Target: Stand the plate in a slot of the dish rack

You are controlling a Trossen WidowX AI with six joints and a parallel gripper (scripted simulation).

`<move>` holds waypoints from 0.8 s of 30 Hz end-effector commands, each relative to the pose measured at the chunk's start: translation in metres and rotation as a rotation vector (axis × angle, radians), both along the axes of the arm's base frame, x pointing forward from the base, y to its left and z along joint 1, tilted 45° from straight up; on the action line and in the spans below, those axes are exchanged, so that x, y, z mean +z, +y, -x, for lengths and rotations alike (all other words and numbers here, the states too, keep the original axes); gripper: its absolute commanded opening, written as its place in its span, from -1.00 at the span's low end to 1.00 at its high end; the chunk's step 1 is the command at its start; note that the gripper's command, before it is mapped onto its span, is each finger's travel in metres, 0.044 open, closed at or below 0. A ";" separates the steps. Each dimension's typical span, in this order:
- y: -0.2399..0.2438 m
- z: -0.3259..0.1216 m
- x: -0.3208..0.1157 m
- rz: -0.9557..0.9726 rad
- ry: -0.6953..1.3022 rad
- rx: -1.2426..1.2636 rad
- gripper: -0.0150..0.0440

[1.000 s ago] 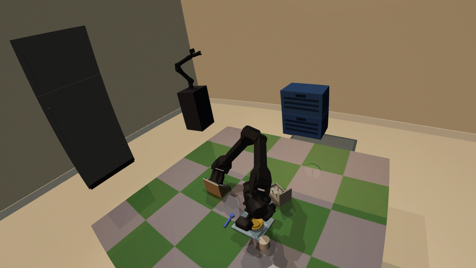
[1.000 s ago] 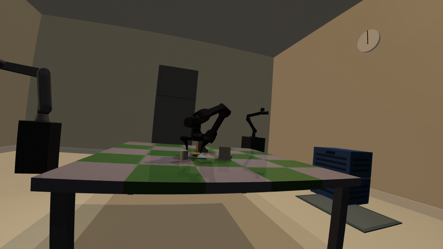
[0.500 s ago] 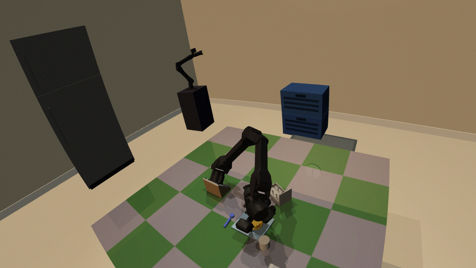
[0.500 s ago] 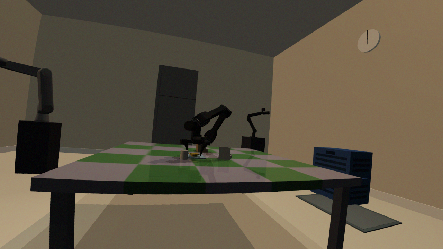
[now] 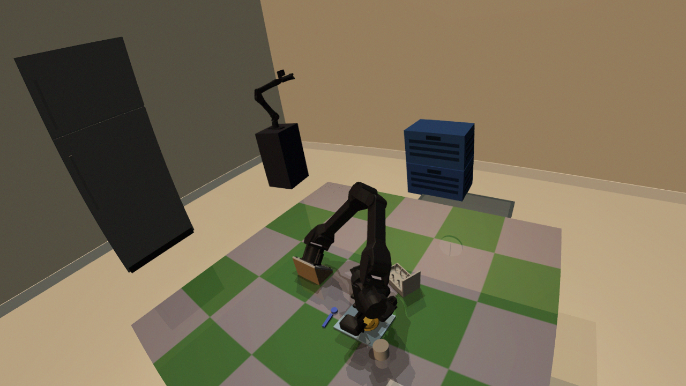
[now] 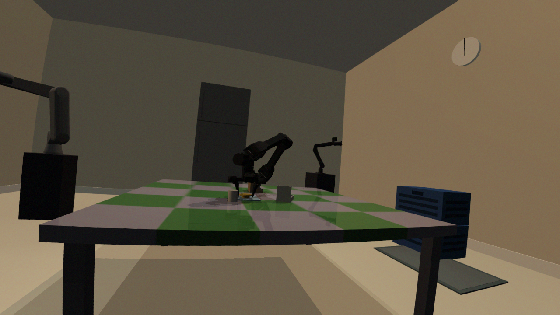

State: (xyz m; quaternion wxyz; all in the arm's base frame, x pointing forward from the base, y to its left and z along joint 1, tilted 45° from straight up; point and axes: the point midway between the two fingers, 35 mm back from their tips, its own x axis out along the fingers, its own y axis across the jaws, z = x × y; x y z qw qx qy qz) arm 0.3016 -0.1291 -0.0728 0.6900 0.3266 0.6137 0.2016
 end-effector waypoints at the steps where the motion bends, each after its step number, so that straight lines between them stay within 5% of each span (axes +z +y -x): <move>1: 0.000 0.000 0.000 -0.002 -0.001 -0.003 0.42; 11: -0.030 0.000 0.025 0.004 0.001 -0.005 -0.47; 24: -0.070 0.006 0.063 0.005 0.002 -0.005 -0.49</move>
